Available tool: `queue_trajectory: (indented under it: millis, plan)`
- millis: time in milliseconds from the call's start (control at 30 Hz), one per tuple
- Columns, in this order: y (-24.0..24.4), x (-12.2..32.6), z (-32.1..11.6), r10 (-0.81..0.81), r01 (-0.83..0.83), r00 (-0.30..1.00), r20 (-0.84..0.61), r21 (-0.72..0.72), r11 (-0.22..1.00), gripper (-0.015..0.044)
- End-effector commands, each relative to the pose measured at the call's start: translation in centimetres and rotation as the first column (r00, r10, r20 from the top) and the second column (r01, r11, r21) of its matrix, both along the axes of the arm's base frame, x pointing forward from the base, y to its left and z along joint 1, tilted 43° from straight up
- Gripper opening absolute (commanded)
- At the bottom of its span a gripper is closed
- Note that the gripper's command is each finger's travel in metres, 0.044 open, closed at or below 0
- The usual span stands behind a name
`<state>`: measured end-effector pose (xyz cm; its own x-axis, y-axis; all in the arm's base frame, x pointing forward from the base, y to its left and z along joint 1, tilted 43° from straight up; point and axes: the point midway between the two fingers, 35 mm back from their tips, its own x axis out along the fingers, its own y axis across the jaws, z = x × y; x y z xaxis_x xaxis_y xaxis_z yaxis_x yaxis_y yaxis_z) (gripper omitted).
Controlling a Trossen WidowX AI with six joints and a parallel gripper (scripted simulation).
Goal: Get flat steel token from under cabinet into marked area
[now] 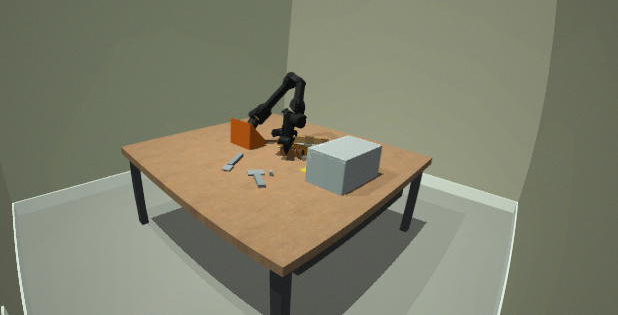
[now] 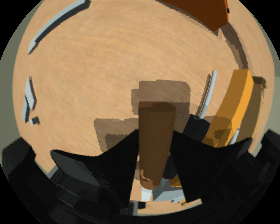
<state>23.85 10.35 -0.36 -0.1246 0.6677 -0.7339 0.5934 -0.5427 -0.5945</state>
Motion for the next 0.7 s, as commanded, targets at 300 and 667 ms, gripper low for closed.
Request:
queue_trajectory:
  millis: [300, 667]
  plan:
    - [0.64, -0.42, 0.75, 0.005, -0.005, 1.0, 0.008, 0.008, 1.0, 0.0]
    - [0.93, -0.31, 1.0, 0.005, -0.005, 1.0, 0.008, 0.008, 1.0, 0.0]
